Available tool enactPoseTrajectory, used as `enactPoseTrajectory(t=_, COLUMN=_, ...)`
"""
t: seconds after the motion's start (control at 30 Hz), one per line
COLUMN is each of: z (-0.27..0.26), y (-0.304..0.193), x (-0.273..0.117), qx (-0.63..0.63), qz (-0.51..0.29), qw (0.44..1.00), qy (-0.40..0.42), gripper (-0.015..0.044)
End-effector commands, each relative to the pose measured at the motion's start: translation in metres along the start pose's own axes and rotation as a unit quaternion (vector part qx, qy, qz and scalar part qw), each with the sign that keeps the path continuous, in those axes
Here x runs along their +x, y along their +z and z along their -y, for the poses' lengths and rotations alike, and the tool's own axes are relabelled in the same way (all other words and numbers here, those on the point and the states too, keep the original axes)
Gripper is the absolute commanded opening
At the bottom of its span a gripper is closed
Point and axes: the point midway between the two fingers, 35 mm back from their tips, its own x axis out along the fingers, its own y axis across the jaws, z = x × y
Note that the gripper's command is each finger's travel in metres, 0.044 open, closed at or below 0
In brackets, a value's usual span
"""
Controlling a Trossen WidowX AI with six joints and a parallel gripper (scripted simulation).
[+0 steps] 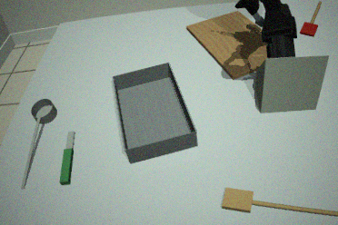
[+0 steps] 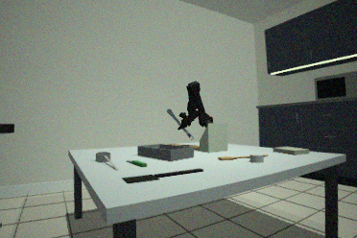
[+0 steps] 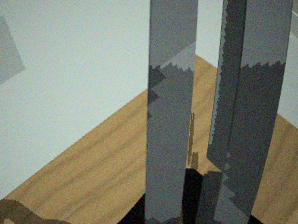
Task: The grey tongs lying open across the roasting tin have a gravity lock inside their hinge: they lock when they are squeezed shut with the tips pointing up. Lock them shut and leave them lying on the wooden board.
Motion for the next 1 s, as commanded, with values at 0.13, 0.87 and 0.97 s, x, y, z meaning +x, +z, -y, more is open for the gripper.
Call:
enactPoseTrajectory(t=0.13, z=0.0000, y=0.0017, x=-0.0002, qx=-0.004, qz=0.005, qw=1.000, qy=0.000, gripper=-0.0150)
enactPoseTrajectory(t=0.87, z=-0.0001, y=0.0012, x=0.0005, qx=-0.001, qz=0.001, qw=1.000, qy=0.002, gripper=-0.0150)
enactPoseTrajectory(t=0.97, z=-0.0007, y=-0.0004, x=0.0034, qx=0.008, qz=-0.012, qw=1.000, qy=0.009, gripper=-0.0150)
